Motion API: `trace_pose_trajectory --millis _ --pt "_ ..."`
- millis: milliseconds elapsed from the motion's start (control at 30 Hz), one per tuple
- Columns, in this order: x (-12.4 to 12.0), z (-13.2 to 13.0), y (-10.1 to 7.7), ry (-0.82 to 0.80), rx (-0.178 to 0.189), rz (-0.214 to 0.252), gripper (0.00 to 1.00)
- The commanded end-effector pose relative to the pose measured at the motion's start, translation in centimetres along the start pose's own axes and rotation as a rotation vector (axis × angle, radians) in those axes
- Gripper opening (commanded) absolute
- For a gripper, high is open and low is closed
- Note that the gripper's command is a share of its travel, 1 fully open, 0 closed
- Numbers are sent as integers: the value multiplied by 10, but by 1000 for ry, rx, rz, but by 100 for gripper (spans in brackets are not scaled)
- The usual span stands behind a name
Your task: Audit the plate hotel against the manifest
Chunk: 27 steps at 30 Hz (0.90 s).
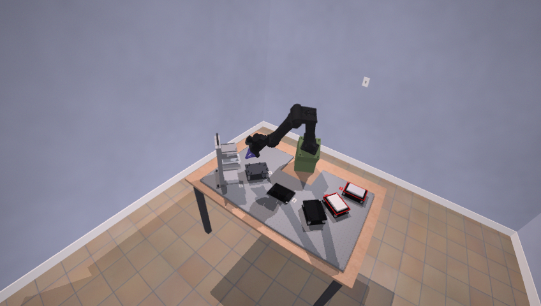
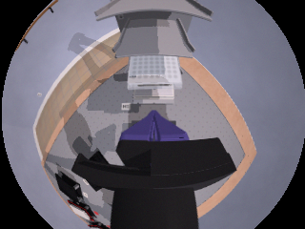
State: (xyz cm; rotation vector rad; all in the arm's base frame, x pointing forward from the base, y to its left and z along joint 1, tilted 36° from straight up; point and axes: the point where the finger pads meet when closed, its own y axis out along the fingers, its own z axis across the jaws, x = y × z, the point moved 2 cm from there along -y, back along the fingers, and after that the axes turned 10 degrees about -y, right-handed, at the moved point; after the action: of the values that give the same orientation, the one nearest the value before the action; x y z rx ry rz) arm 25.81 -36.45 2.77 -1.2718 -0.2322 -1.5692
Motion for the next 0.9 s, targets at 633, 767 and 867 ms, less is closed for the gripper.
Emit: trace_pose_trajectory --millis 633,767,867 --pt "-4 -1 -29 -26 -11 -49 0" --pt "-9 0 -33 -26 -11 -49 0" --pt "-12 1 -37 -26 -11 -48 0"
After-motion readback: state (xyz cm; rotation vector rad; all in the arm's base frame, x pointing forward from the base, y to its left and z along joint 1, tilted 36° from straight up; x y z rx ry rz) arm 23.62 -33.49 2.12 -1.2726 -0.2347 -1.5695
